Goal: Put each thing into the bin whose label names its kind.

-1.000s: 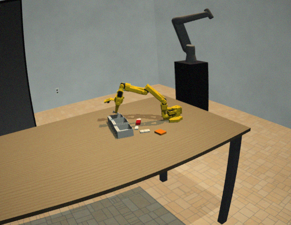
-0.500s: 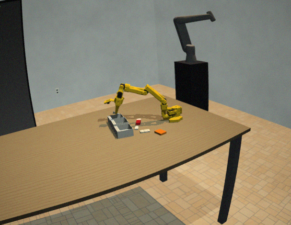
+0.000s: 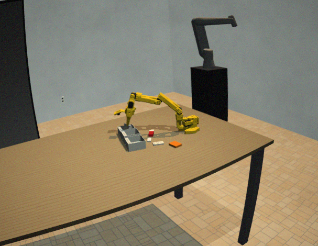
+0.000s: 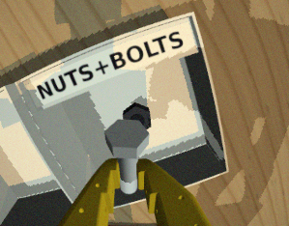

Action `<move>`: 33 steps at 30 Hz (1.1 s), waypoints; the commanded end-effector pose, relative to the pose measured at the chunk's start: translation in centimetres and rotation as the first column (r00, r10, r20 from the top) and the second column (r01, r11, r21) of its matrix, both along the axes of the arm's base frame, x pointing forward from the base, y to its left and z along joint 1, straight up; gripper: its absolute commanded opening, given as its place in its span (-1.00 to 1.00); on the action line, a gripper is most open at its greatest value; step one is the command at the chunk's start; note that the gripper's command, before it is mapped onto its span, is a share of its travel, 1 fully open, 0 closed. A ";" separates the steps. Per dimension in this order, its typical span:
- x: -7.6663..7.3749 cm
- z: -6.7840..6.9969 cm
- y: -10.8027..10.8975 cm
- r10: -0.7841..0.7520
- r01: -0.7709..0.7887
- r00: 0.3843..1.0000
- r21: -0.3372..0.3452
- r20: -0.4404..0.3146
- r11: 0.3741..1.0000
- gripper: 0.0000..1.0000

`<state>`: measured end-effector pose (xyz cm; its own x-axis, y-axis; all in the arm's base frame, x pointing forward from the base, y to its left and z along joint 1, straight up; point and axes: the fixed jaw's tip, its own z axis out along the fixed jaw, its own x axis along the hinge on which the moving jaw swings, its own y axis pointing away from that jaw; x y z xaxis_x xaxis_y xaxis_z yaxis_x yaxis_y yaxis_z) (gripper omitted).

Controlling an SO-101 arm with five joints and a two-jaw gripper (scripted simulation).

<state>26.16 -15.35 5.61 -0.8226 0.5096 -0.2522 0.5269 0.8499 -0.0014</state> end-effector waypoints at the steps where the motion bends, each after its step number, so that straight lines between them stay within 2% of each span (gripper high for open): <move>1: 0.2 1.1 -0.4 0.001 0.000 0.999 -0.025 0.038 1.000 -1.00; 10: 0.3 0.6 -0.4 0.001 0.000 0.999 -0.021 0.032 1.000 -1.00; 33: 0.3 0.4 -0.4 0.001 0.000 0.999 -0.027 0.041 1.000 -1.00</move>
<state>26.00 -15.26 4.07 -0.8300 0.5140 -0.2165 0.5268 0.8500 -0.0014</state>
